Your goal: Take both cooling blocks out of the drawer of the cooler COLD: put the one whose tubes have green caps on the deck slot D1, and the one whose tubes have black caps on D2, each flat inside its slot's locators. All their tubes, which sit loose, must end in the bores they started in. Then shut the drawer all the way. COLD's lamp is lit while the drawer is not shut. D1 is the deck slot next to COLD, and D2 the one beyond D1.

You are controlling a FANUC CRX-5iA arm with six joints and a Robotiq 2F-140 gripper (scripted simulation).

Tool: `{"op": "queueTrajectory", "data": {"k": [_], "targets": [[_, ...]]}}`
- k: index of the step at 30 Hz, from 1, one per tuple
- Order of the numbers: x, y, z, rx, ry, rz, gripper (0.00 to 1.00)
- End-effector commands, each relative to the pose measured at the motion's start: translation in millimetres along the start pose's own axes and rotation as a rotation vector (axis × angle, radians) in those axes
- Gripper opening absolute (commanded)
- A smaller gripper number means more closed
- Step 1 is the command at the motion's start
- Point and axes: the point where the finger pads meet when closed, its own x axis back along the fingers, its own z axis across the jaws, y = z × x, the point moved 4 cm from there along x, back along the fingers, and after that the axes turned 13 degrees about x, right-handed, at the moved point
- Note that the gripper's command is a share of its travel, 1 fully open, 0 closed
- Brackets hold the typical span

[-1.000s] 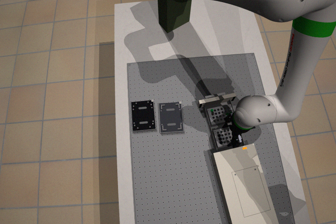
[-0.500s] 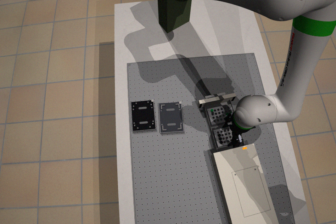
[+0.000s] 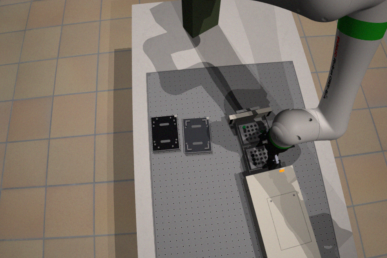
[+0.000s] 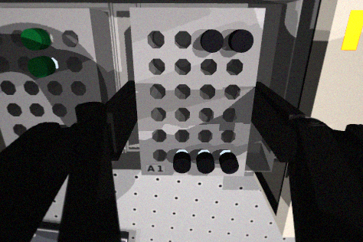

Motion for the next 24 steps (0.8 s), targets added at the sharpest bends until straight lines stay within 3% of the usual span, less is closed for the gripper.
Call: {"op": "queueTrajectory", "data": {"k": [1,24], "targets": [[2,0,1,0.000,0.002,-0.001,0.10],[19,0,1,0.000,0.002,-0.001,0.10]]}}
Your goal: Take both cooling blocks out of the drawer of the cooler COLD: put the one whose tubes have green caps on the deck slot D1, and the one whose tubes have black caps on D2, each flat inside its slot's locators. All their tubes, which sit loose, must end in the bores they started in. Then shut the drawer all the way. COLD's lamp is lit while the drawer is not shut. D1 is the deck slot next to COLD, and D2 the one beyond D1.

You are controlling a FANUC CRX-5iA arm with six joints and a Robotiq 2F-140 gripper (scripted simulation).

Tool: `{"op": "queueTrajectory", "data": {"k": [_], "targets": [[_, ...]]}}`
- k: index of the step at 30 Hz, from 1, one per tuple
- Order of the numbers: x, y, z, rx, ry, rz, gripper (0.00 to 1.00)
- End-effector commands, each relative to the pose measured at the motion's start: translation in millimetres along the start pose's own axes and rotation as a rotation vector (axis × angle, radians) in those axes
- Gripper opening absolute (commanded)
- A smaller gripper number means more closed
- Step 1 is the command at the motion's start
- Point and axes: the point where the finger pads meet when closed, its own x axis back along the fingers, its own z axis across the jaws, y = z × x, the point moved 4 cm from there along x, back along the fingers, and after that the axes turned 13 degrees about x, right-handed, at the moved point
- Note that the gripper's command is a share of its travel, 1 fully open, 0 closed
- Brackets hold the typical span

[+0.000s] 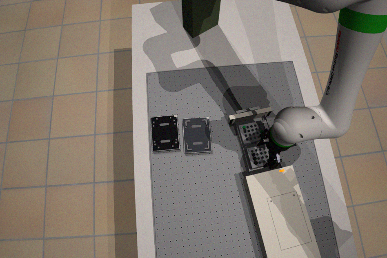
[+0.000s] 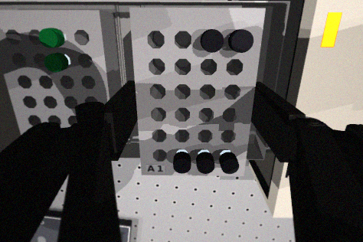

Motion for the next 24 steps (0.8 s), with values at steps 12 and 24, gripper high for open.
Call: {"op": "queueTrajectory", "data": {"k": [12,24], "targets": [[17,0,1,0.000,0.001,-0.001,0.10],[30,0,1,0.000,0.001,-0.001,0.10]]}}
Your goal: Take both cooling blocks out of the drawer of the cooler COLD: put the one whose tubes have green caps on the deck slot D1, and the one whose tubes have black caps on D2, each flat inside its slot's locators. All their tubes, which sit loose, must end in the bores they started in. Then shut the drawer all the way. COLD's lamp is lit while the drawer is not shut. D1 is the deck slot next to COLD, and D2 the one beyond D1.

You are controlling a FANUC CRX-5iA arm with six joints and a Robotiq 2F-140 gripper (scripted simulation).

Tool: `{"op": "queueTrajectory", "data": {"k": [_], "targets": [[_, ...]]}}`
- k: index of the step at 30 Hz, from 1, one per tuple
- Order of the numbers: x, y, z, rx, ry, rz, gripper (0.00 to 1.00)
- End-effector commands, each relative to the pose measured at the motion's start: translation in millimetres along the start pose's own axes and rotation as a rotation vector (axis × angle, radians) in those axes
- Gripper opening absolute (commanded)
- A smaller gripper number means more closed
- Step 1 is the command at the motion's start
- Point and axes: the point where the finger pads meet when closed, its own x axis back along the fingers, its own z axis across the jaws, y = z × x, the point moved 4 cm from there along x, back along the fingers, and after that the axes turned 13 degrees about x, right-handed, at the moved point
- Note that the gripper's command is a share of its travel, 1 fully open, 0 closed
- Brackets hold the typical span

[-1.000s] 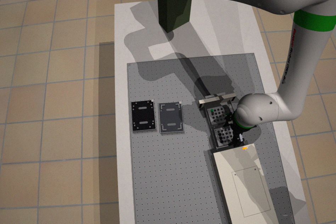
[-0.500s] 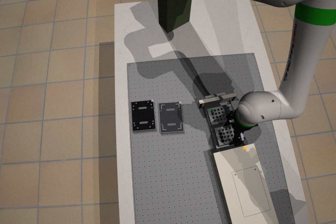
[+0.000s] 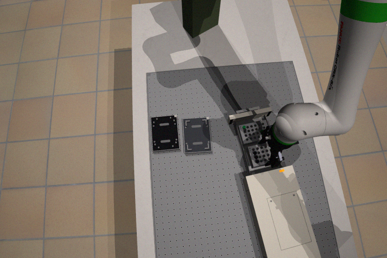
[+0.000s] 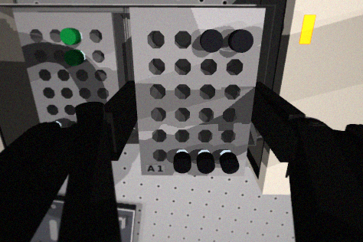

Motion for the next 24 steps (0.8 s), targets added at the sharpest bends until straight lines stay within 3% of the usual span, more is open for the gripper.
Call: {"op": "queueTrajectory", "data": {"k": [1,24], "targets": [[5,0,1,0.000,0.002,-0.001,0.10],[33,0,1,0.000,0.002,-0.001,0.10]]}}
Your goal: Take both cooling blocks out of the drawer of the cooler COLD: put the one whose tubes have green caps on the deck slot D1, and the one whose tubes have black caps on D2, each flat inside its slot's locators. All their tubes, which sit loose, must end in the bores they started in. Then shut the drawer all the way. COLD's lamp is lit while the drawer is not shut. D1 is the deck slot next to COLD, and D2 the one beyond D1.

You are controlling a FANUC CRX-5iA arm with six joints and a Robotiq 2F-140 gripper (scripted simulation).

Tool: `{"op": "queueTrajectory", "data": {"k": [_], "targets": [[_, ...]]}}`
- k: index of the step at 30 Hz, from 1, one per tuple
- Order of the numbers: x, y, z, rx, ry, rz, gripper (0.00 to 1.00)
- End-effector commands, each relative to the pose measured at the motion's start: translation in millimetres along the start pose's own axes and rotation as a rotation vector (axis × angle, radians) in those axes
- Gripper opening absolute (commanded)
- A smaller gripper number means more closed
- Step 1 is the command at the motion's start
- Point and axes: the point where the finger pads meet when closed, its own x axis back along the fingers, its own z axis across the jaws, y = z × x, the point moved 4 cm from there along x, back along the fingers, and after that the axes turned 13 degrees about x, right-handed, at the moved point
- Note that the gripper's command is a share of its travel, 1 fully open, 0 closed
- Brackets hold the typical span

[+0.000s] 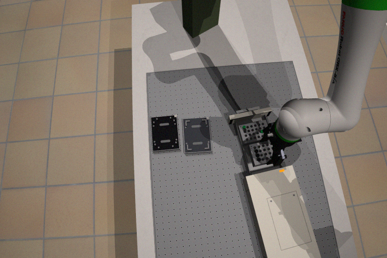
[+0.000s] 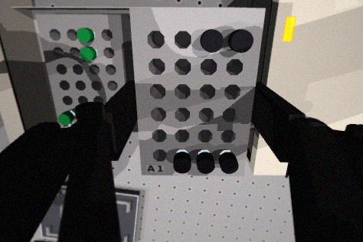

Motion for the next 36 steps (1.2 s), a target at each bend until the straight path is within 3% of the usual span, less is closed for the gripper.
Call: {"op": "queueTrajectory", "data": {"k": [1,23,36], "targets": [[5,0,1,0.000,0.002,-0.001,0.10],[29,0,1,0.000,0.002,-0.001,0.10],[29,0,1,0.000,0.002,-0.001,0.10]]}}
